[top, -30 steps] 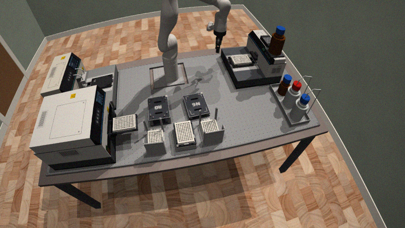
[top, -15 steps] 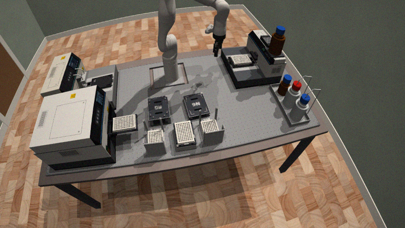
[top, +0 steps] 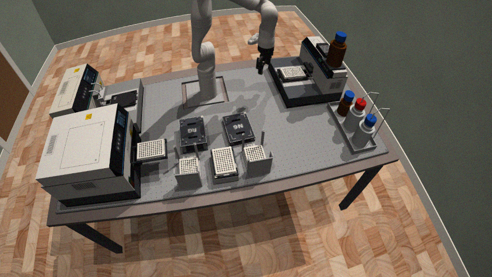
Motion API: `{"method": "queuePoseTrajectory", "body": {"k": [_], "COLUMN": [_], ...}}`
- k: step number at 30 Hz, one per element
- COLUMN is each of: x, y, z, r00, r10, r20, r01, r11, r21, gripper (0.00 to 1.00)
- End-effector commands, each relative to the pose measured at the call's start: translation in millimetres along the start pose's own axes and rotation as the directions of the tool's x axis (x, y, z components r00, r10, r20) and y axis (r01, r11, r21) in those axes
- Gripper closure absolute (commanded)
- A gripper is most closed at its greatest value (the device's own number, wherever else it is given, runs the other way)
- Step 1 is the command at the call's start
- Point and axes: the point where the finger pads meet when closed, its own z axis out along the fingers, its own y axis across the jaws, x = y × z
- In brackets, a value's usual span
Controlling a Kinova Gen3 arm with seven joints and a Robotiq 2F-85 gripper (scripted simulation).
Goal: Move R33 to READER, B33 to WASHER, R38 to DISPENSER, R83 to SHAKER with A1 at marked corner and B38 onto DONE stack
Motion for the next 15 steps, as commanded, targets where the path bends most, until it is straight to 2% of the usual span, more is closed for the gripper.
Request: {"method": "queuePoseTrajectory", "body": {"k": [1, 10, 13, 15], "x": [-6, -14, -17, -20], "y": [-13, -36, -43, -51], "z": [-0.3, -0.4, -0.8, -0.4], "r00": [1.000, 1.000, 0.988, 0.985], "r10": [0.017, 0.012, 0.153, 0.173], "r20": [0.000, 0.000, -0.002, -0.002], "r01": [-0.017, -0.012, -0.153, -0.173], "r11": [1.000, 1.000, 0.988, 0.985], "r21": [-0.006, 0.000, -0.007, -0.002], "gripper": [0.00, 0.00, 0.00, 0.00]}}
